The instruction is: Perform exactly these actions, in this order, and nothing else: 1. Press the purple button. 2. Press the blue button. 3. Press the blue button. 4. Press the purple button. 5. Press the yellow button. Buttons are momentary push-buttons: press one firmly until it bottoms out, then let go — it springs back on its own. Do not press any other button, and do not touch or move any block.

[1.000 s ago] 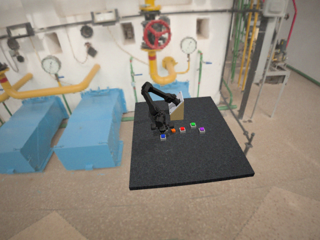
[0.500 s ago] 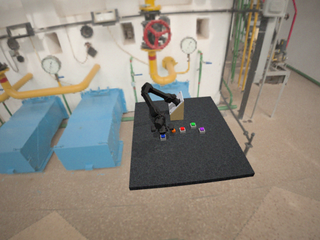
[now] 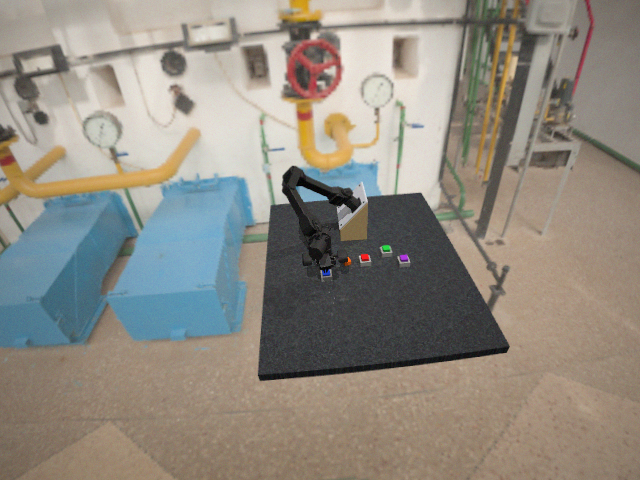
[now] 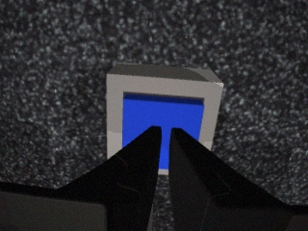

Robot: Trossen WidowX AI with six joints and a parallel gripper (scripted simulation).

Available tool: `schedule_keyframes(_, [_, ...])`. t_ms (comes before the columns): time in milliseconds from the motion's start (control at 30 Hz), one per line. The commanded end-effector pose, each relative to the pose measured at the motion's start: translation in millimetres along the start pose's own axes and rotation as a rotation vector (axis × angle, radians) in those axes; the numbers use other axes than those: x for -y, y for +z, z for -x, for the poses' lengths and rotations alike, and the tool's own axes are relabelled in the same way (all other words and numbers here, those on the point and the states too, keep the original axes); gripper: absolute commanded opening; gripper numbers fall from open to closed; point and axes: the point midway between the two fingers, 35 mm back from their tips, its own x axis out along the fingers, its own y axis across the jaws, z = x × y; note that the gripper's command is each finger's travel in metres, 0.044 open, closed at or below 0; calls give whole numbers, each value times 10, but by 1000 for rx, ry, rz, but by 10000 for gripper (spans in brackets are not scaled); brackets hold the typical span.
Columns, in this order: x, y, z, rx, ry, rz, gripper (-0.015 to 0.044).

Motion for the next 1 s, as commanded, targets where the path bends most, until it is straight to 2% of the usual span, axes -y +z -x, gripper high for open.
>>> schedule_keyframes(0, [-13, -6, -8, -1, 6, 5, 20])
schedule_keyframes(233, [-13, -6, -8, -1, 6, 5, 20])
schedule_keyframes(400, [-13, -4, 319, 0, 7, 5, 20])
schedule_keyframes(967, [-15, 0, 114, 0, 7, 5, 20])
